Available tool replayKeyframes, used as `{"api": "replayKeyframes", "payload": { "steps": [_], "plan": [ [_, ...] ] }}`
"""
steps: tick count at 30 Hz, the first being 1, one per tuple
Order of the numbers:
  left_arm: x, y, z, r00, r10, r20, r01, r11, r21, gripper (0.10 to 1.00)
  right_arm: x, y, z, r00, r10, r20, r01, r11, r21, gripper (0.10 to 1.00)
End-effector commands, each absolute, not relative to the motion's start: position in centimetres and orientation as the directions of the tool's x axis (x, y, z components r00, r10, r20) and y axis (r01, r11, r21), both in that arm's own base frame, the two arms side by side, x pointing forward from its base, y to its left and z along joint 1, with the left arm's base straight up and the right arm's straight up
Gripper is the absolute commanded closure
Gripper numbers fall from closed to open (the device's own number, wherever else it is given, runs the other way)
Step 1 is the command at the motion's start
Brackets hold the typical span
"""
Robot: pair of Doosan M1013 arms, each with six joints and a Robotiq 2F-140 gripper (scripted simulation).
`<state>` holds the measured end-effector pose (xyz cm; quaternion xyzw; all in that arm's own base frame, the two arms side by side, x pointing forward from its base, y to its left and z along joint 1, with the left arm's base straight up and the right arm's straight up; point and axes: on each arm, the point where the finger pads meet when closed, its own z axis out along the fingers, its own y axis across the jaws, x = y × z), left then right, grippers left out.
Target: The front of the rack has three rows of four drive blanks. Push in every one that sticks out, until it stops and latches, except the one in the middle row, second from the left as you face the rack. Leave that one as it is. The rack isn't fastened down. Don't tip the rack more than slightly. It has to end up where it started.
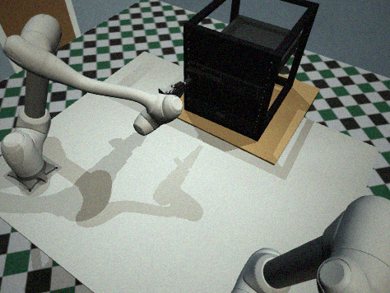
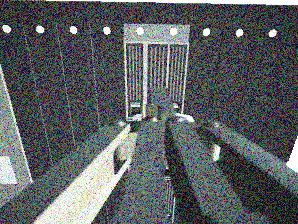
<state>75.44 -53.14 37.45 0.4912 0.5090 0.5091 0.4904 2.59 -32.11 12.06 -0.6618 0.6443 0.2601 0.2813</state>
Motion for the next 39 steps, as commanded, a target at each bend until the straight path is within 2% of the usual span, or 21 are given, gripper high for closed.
{"api": "replayKeyframes", "payload": {
  "steps": [1, 8, 39],
  "plan": [
    [76.1, -53.1, 37.6, -0.037, 0.999, 0.000, 0.000, 0.000, 1.000, 0.999, 2.6, -32.1, 12.1, 0.034, -0.707, -0.706, -0.999, -0.011, -0.038, 0.098],
    [79.2, -53.0, 37.6, -0.037, 0.999, 0.000, 0.000, 0.000, 1.000, 0.999, 2.6, -32.1, 12.1, 0.034, -0.707, -0.706, -0.999, -0.011, -0.038, 0.098],
    [79.3, -53.0, 37.6, -0.037, 0.999, 0.000, 0.000, 0.000, 1.000, 0.999, 2.6, -32.1, 12.1, 0.034, -0.707, -0.706, -0.999, -0.011, -0.038, 0.098]
  ]
}}
